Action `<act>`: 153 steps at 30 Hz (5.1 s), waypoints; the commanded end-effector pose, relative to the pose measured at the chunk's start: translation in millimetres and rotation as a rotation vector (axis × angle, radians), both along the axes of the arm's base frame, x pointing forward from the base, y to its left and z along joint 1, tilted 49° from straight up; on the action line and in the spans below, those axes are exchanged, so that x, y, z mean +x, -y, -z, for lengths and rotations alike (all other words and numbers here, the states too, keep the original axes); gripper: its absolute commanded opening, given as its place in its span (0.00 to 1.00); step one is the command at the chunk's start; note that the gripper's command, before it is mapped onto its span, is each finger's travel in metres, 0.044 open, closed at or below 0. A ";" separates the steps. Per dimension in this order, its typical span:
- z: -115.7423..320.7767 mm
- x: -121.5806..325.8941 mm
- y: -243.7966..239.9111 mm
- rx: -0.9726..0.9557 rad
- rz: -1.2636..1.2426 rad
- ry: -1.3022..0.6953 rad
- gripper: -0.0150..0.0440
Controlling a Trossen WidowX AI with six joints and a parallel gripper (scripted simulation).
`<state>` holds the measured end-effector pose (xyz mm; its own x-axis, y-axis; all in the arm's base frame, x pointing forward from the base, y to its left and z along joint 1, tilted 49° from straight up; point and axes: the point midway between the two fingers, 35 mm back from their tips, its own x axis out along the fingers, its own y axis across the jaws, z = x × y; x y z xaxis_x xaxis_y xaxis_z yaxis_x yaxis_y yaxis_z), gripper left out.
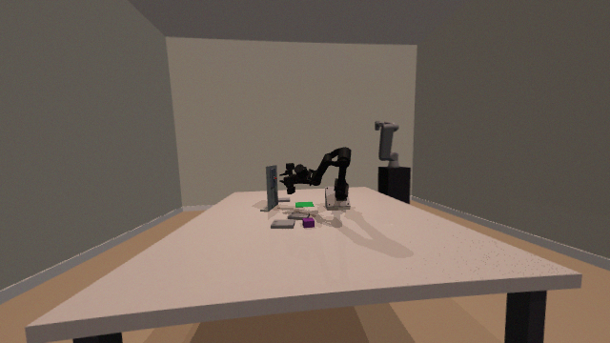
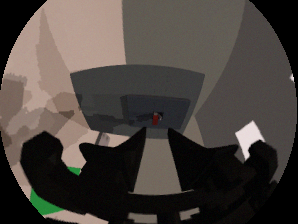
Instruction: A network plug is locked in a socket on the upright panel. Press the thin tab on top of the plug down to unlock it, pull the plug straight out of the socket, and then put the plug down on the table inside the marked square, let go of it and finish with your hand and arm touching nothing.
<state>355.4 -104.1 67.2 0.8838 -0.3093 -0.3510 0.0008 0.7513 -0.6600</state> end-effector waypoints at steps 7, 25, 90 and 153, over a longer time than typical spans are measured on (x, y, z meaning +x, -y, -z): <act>2.0 14.0 2.7 0.003 0.006 0.004 0.52; 6.3 31.2 5.1 0.002 0.006 0.005 0.47; 2.7 5.9 1.6 0.003 0.006 0.004 0.25; -2.0 -28.1 -3.1 0.003 0.006 0.002 0.25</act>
